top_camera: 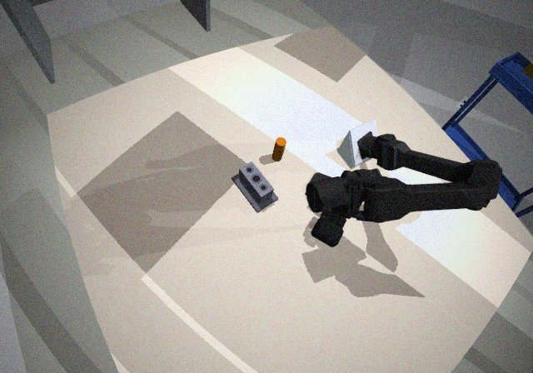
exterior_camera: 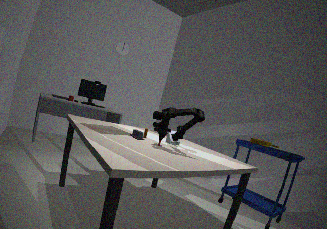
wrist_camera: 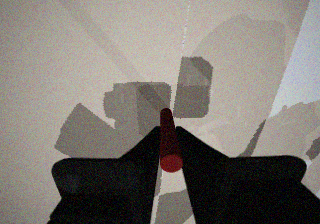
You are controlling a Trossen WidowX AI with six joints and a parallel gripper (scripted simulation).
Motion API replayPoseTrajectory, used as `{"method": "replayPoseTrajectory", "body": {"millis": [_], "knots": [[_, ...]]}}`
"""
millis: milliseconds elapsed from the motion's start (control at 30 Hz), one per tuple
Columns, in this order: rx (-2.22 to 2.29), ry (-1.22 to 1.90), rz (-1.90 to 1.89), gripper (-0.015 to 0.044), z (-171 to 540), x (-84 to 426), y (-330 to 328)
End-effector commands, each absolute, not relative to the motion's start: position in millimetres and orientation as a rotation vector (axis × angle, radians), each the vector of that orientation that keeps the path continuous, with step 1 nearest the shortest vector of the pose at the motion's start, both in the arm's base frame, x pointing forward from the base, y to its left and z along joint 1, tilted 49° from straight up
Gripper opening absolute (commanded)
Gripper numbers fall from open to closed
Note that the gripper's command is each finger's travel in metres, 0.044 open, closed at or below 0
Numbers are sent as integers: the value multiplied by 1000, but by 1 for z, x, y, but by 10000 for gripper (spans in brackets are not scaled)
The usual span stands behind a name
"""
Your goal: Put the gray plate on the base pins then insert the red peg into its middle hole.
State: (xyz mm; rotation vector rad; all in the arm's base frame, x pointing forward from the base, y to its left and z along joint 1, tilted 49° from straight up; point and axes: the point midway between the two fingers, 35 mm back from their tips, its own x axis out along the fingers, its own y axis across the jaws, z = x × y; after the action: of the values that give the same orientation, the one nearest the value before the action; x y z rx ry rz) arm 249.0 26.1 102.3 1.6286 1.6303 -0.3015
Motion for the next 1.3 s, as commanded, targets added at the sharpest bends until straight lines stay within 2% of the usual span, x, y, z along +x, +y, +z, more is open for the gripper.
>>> {"method": "replayPoseTrajectory", "body": {"millis": [0,1033,1267], "knots": [[1634,1630,-303,0,102,249,26],[1670,1556,-356,0,157,240,-37],[1665,1571,-350,0,144,252,-39]]}}
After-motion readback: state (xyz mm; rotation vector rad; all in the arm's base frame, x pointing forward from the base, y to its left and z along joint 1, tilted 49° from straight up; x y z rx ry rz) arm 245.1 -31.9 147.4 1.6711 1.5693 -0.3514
